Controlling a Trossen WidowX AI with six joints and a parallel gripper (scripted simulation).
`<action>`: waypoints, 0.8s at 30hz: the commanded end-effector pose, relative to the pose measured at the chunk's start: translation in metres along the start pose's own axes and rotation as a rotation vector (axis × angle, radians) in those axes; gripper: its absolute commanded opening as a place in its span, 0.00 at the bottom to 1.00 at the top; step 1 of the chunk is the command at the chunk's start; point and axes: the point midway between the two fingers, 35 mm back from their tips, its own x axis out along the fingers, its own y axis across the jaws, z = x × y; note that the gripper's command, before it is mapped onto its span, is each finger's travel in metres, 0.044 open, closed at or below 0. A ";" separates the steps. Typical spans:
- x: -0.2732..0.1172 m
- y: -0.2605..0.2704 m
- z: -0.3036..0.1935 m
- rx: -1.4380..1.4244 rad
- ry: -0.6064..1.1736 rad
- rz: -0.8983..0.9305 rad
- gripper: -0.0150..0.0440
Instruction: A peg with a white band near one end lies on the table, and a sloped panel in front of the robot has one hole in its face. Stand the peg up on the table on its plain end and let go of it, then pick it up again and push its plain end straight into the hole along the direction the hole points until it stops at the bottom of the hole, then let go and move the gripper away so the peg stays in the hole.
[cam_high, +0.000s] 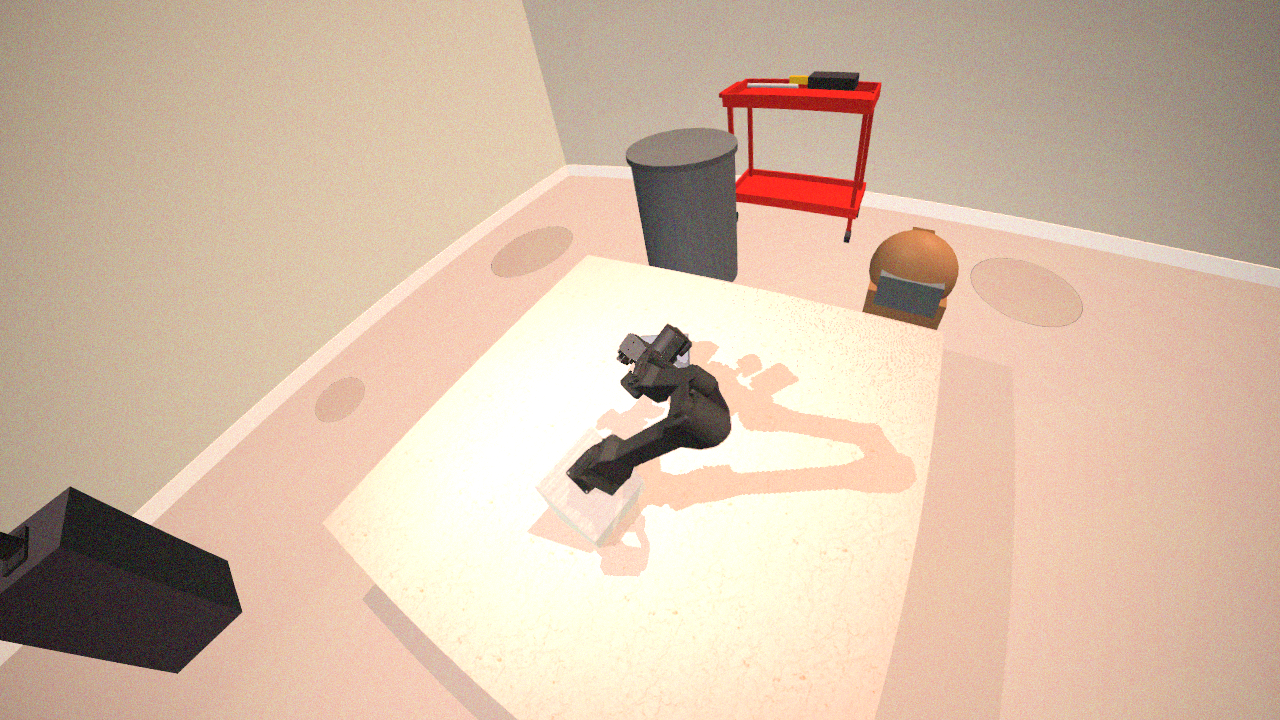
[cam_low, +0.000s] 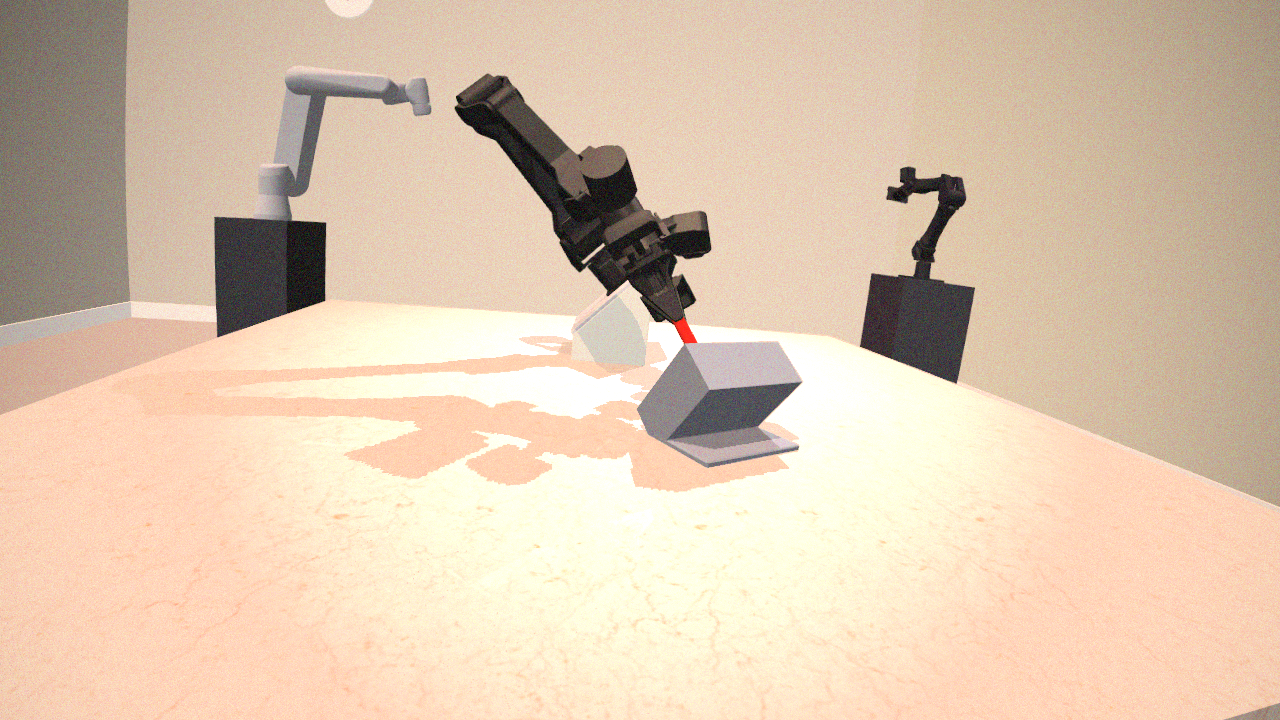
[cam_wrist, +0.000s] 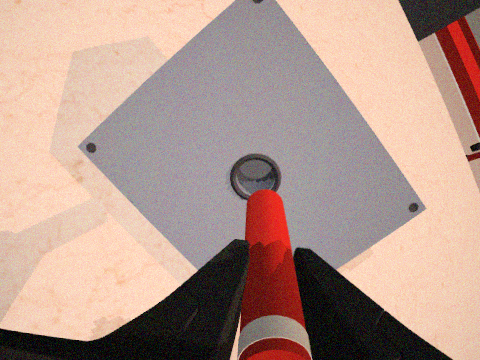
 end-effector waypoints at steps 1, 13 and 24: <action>0.002 0.003 0.000 -0.003 -0.005 0.000 0.25; 0.016 0.004 -0.001 0.000 -0.006 -0.001 0.25; 0.025 0.004 -0.001 0.000 -0.004 0.001 0.25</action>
